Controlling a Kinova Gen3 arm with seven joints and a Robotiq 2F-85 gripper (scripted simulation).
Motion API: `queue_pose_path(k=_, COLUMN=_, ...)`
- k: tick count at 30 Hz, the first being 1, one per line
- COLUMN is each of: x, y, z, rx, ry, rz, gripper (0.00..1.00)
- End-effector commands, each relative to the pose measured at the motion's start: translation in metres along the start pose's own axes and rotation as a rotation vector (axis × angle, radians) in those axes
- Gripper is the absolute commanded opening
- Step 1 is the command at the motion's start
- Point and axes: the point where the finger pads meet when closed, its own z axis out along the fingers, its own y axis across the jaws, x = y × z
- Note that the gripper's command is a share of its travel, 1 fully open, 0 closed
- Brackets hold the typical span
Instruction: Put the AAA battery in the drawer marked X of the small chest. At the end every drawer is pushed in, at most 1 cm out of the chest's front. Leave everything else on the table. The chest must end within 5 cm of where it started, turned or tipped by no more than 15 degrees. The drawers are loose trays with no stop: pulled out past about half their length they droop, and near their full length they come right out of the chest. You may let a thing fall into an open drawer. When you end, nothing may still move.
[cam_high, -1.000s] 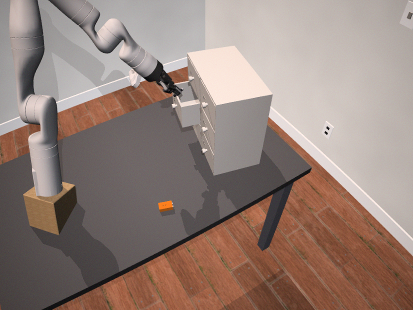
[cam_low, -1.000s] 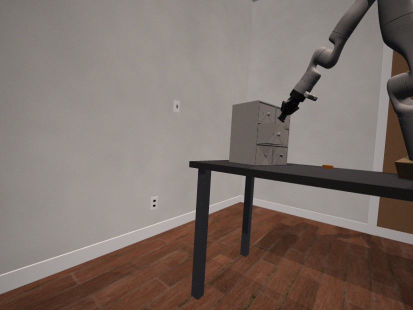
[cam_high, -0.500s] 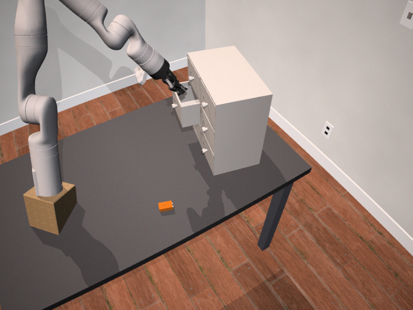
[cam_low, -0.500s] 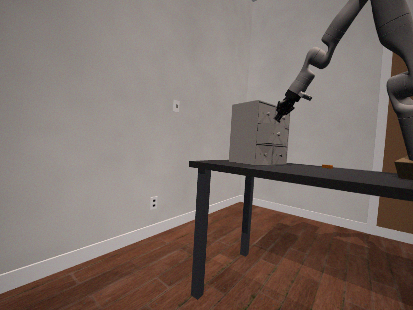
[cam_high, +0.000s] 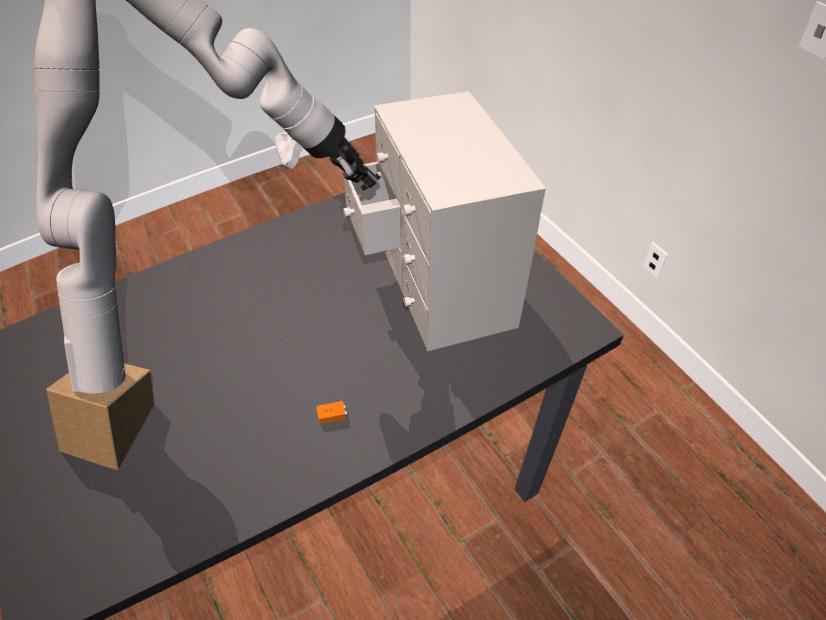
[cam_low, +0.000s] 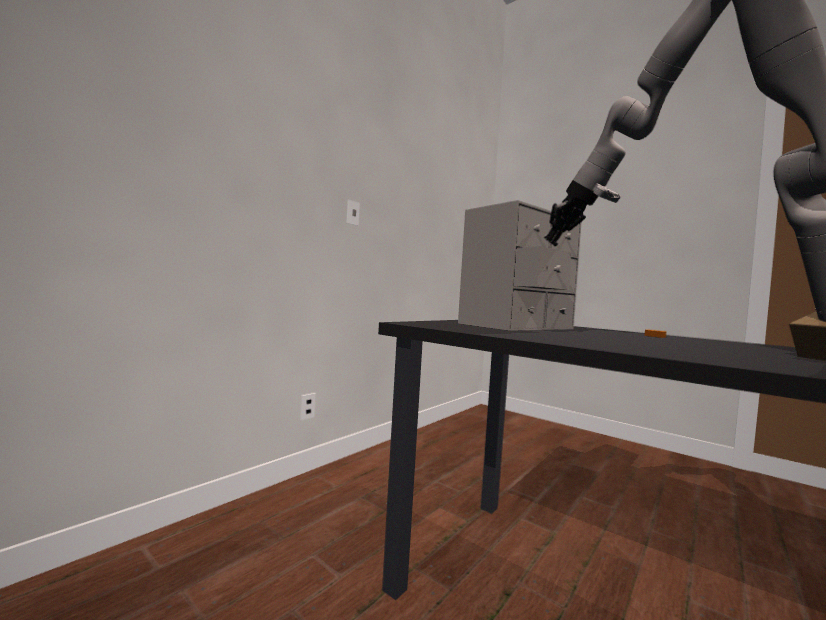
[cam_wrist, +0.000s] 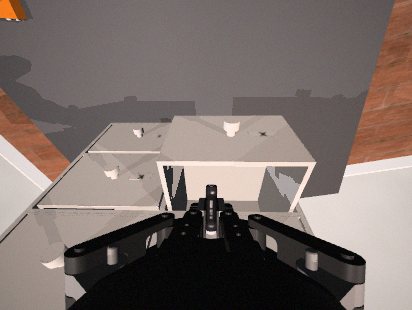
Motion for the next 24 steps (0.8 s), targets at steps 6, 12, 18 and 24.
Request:
queue_pose_path(k=6, x=-0.0022, y=-0.0019, z=0.0019, rx=0.006, ry=-0.001, rz=-0.001, gripper=0.05)
queue_pose_path(k=12, x=-0.0032, y=-0.0019, z=0.0025, rx=0.006, ry=-0.001, rz=-0.001, gripper=0.05)
queue_pose_path(k=18, x=-0.0034, y=-0.0019, z=0.0027, rx=0.006, ry=-0.001, rz=-0.001, gripper=0.05)
queue_pose_path(k=24, x=-0.0035, y=-0.0019, z=0.0027, rx=0.006, ry=-0.001, rz=-0.001, gripper=0.05)
